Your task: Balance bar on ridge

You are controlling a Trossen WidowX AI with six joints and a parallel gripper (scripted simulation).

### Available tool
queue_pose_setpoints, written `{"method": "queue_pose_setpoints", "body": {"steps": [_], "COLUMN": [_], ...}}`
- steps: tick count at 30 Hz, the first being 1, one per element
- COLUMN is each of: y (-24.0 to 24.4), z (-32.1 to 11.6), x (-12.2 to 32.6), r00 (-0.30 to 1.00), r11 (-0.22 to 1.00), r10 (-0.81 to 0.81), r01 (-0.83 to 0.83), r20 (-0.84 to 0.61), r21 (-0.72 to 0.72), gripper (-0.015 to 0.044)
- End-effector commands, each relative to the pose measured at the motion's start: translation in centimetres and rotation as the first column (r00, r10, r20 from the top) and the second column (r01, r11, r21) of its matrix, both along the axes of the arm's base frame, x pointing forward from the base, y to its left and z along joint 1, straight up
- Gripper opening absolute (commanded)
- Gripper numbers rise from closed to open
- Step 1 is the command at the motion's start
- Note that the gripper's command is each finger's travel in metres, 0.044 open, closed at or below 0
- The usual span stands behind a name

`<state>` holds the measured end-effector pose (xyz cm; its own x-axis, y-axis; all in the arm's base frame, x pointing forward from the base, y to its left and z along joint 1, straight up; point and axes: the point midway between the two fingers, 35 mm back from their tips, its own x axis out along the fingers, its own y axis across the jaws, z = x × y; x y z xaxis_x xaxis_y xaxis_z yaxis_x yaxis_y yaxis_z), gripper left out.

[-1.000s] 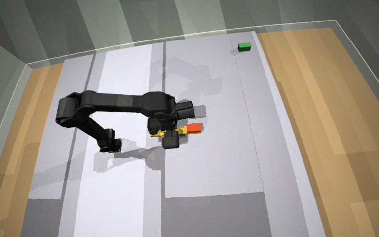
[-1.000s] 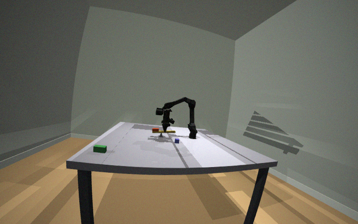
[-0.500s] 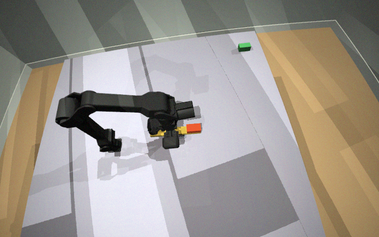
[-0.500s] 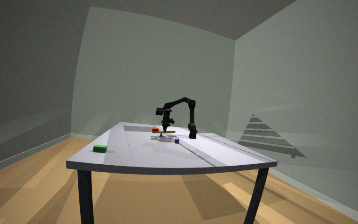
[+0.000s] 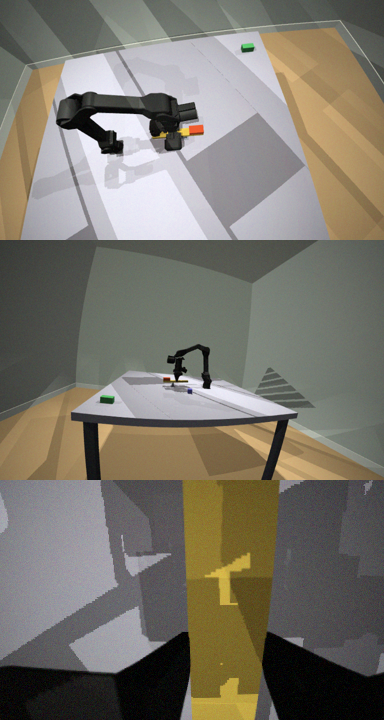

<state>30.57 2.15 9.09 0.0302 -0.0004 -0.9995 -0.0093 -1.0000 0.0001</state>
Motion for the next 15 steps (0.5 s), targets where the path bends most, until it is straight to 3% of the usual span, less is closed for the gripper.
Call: {"method": "queue_pose_setpoints", "body": {"steps": [1,15], "y": [0.03,0.03], "z": [-0.14,-0.26], "x": [-0.05,-0.07], "r00": [1.000,1.000], "r11": [1.000,1.000], "r10": [0.003,0.003], "r01": [-0.003,-0.003], "r20": [-0.002,-0.002], "r21": [0.002,0.002], "gripper": [0.0000,0.0000]}}
